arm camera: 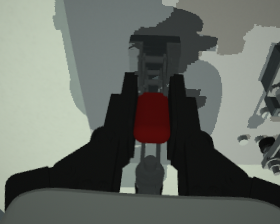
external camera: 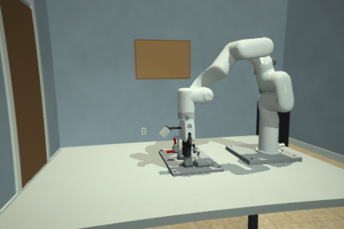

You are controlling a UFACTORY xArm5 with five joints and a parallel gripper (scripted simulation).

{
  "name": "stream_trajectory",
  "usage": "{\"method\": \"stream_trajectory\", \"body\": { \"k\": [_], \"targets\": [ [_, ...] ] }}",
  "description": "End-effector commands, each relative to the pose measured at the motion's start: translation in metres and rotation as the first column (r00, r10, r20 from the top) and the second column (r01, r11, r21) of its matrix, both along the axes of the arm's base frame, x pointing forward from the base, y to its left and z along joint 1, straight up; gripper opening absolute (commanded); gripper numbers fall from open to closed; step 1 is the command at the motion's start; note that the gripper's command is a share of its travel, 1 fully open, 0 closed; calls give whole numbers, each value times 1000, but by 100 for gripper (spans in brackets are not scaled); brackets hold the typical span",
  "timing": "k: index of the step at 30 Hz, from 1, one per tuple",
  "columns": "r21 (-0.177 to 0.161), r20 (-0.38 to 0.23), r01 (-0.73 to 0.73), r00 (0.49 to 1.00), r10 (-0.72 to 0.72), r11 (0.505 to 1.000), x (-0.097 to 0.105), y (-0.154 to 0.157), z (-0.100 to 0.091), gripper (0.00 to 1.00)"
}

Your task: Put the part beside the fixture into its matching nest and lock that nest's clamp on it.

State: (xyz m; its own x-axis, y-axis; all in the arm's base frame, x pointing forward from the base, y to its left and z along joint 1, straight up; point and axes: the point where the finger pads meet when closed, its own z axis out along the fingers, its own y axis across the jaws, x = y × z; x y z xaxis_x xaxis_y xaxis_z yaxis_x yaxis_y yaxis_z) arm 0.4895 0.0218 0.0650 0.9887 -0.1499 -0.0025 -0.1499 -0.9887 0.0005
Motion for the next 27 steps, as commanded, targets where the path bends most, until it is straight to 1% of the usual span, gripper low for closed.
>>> {"method": "stream_trajectory", "body": {
  "k": [1, 20, 27],
  "targets": [
    [0, 4, 0, 1000, 0, 1000, 2, 0, 2, 0],
    [0, 4, 0, 1000, 0, 1000, 8, -1, 2, 0],
    [0, 4, 0, 1000, 0, 1000, 13, -2, 1, 0]
  ]
}}
